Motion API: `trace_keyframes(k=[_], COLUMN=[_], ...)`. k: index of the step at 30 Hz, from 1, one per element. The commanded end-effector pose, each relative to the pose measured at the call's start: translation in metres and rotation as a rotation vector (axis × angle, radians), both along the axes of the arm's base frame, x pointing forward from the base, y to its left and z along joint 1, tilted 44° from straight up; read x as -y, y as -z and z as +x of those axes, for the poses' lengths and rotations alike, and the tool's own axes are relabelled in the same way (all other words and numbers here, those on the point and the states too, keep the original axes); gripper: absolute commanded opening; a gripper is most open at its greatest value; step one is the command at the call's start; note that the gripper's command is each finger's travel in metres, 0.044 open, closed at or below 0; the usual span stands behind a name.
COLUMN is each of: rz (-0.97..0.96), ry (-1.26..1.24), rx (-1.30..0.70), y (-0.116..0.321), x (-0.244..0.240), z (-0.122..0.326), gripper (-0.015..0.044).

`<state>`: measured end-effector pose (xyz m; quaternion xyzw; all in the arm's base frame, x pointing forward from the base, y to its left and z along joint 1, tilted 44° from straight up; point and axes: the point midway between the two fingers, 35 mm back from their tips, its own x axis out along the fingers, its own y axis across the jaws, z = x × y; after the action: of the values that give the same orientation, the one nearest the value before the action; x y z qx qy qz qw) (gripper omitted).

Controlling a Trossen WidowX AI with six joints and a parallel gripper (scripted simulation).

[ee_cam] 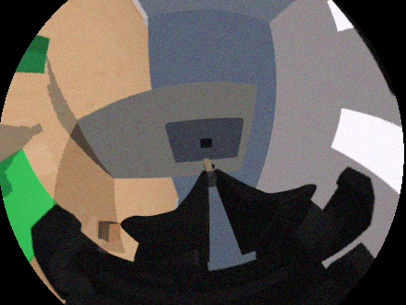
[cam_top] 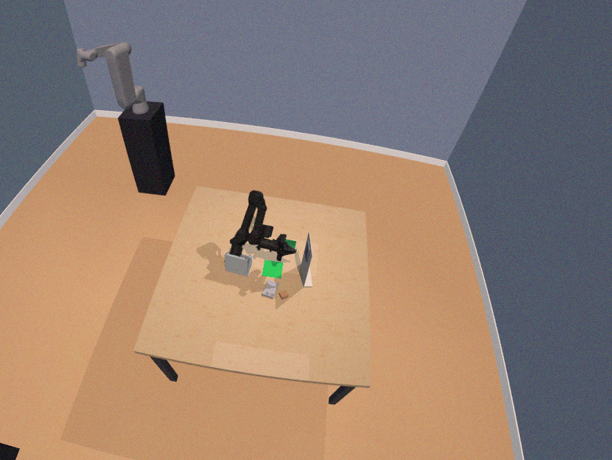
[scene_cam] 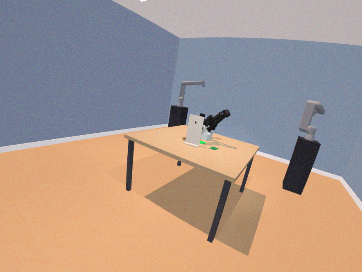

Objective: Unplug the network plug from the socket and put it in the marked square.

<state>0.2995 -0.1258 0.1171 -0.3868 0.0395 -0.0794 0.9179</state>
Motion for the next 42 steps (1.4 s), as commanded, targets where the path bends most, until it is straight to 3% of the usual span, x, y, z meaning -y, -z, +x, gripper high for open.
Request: trace_keyframes(k=[1, 17, 42], rz=[-0.003, -0.001, -0.012], ry=[-0.003, -0.003, -0.002], rx=[-0.004, -0.014, 0.033], y=[0.001, 0.003, -0.036], x=[0.0, 0.001, 0.039], z=[-0.004, -0.014, -0.041], gripper=[0.0, 0.0, 0.0])
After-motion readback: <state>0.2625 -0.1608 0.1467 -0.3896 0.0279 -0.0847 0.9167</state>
